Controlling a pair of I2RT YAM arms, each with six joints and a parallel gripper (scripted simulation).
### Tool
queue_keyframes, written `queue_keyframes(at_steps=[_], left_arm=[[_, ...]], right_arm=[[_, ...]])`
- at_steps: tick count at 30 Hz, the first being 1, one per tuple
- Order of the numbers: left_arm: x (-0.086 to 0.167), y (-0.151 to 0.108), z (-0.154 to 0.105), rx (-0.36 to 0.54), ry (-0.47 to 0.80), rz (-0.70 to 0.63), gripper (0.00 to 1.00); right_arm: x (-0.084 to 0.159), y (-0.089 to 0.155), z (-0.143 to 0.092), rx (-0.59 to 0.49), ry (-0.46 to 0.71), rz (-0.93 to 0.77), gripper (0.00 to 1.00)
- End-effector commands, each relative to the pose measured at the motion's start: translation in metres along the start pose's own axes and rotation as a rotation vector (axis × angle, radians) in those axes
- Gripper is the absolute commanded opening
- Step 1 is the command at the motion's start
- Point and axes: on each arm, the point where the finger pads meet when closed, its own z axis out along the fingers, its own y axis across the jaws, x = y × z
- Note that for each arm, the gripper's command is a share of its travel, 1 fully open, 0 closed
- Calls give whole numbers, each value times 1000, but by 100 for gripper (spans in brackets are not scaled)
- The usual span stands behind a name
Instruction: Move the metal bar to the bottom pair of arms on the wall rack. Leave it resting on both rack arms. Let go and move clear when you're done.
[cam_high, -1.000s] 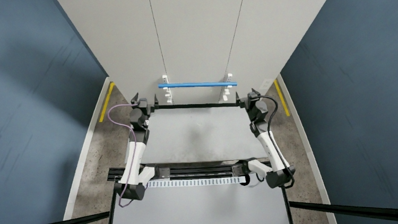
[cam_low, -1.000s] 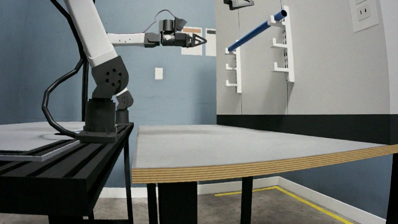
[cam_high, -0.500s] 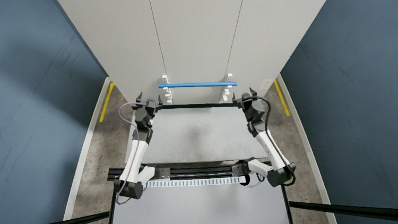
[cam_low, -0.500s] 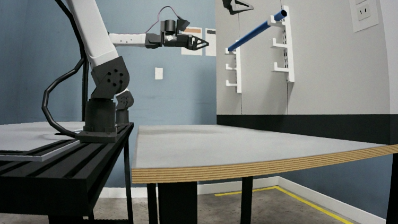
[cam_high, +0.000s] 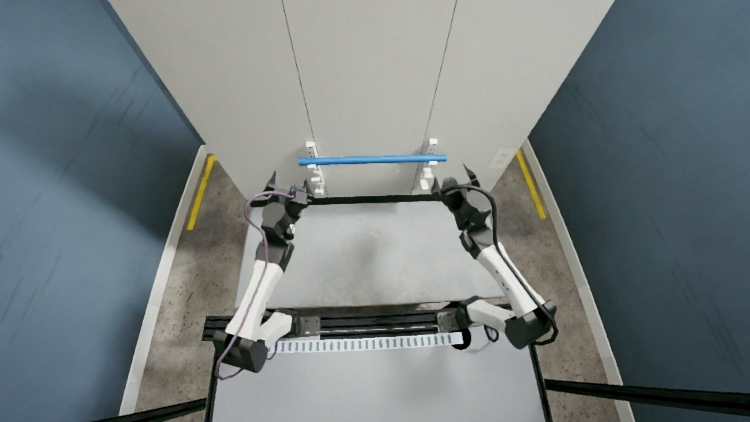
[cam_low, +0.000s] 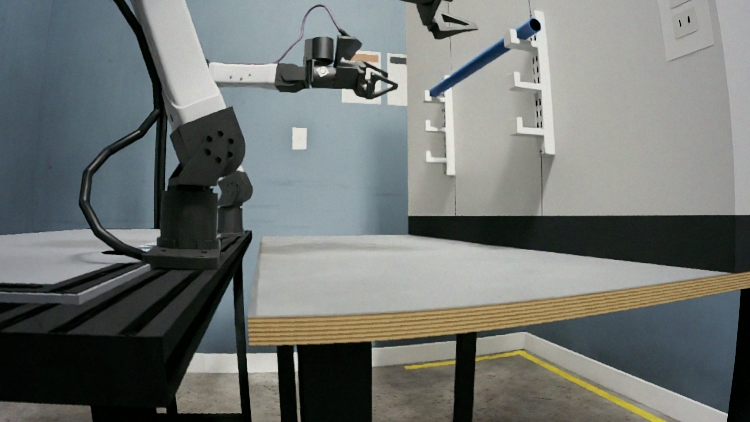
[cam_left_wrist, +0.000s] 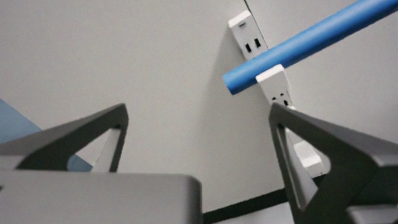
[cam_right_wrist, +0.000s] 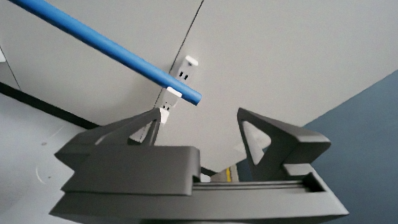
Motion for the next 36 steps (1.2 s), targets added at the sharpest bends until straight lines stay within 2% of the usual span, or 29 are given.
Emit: queue_keyframes(at_steps=[1,36], left_arm=[[6,-11,4,-5,11,72,100],[-8,-57,14,5,3,496,100]], right_arm=[[1,7,4,18,0,-71,100],[-11,44,12,47,10,-501,100]])
